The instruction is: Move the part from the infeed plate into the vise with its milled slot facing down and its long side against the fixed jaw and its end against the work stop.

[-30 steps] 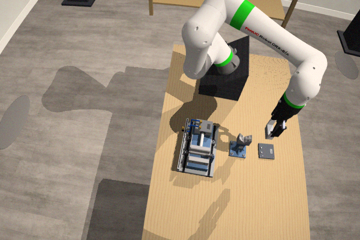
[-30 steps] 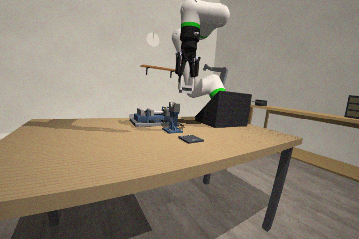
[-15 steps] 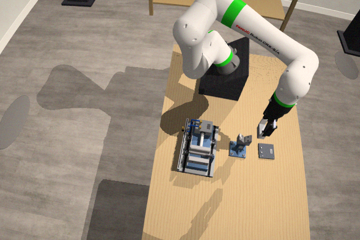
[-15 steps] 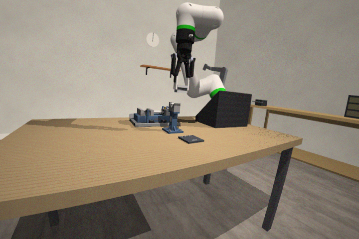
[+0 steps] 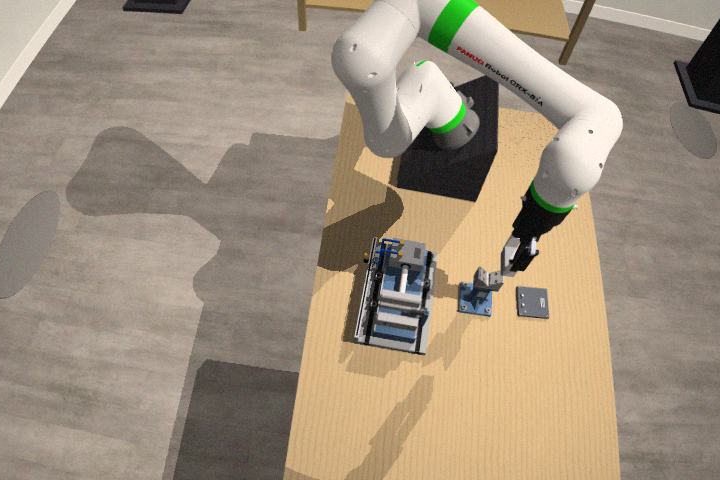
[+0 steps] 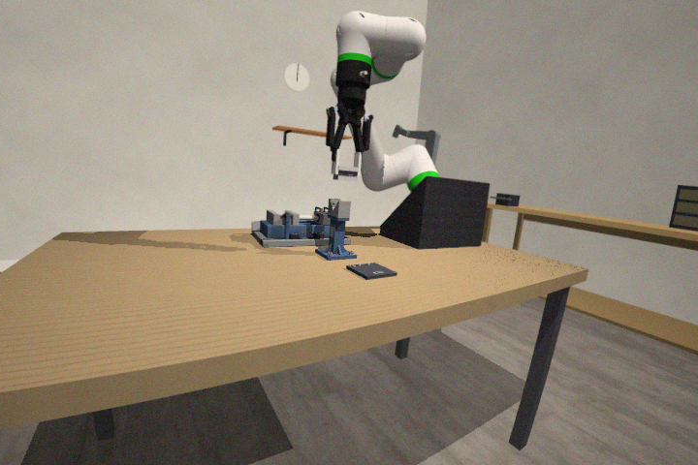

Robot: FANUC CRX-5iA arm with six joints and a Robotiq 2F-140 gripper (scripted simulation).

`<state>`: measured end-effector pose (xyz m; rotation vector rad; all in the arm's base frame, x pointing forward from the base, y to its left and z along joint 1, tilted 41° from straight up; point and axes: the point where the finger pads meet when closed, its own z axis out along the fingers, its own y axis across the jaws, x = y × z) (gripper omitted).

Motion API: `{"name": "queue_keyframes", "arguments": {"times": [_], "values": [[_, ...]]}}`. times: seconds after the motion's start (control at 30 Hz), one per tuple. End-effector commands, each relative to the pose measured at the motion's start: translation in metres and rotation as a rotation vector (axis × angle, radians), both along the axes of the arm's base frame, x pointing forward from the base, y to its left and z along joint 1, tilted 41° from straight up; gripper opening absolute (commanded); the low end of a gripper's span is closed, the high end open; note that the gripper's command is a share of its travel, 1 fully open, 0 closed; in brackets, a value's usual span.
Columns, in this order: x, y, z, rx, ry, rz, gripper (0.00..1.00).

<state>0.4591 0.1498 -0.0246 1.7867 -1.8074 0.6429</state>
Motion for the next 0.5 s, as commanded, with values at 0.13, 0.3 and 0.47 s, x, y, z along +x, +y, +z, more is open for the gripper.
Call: {"name": "queue_keyframes", "arguments": {"times": [0.13, 0.3, 0.47], "values": [[-0.0001, -0.0086, 0.0065, 0.0, -0.003, -0.003, 0.0], [-0.0003, -0.0123, 0.0092, 0.0, -0.004, -0.004, 0.0], [-0.0004, -0.0136, 0.0101, 0.0, -0.004, -0.005, 0.0]]}}
